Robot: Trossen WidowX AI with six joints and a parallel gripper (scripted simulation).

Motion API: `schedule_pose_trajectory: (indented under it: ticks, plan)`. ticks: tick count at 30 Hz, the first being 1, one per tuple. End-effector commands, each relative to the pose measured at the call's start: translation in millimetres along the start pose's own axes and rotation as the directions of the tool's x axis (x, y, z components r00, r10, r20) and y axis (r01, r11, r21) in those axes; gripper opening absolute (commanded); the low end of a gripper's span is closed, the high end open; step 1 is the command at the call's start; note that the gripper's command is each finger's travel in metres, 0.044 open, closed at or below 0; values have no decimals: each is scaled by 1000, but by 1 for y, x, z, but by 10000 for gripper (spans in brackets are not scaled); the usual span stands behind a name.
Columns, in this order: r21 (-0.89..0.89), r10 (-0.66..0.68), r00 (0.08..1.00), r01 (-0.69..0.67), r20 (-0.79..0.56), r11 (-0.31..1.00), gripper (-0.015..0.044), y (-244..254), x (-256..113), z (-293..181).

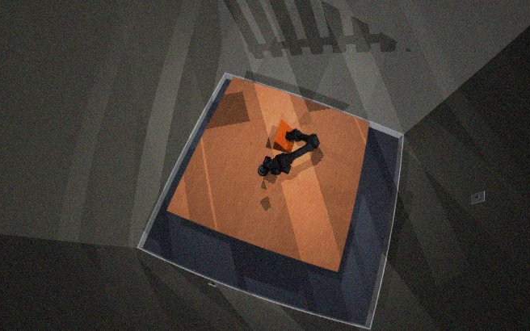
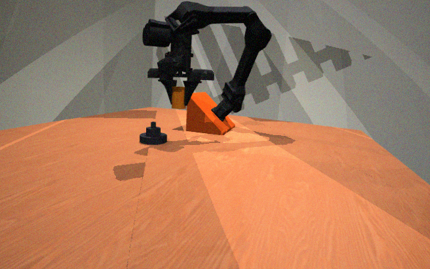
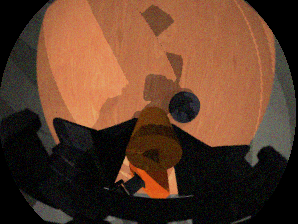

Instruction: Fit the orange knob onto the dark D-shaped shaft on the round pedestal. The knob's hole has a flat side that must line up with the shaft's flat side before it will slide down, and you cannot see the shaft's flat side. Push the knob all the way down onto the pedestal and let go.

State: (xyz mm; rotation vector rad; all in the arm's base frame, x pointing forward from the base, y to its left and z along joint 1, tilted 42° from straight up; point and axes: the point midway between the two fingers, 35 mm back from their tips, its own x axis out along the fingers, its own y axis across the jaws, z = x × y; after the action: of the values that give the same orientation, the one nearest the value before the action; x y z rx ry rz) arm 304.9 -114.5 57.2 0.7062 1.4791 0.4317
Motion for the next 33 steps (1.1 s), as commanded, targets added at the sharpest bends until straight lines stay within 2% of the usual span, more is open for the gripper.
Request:
schedule_pose_trajectory:
  ticks: [1, 24, 33]
  plan:
    - [-4, -8, 1000, 8, 12, 1000, 0, -16, 0, 3]
    - [-8, -2, 1000, 3, 12, 1000, 0, -84, 23, 3]
    - [-9, -2, 1000, 2, 12, 1000, 0, -86, 33, 3]
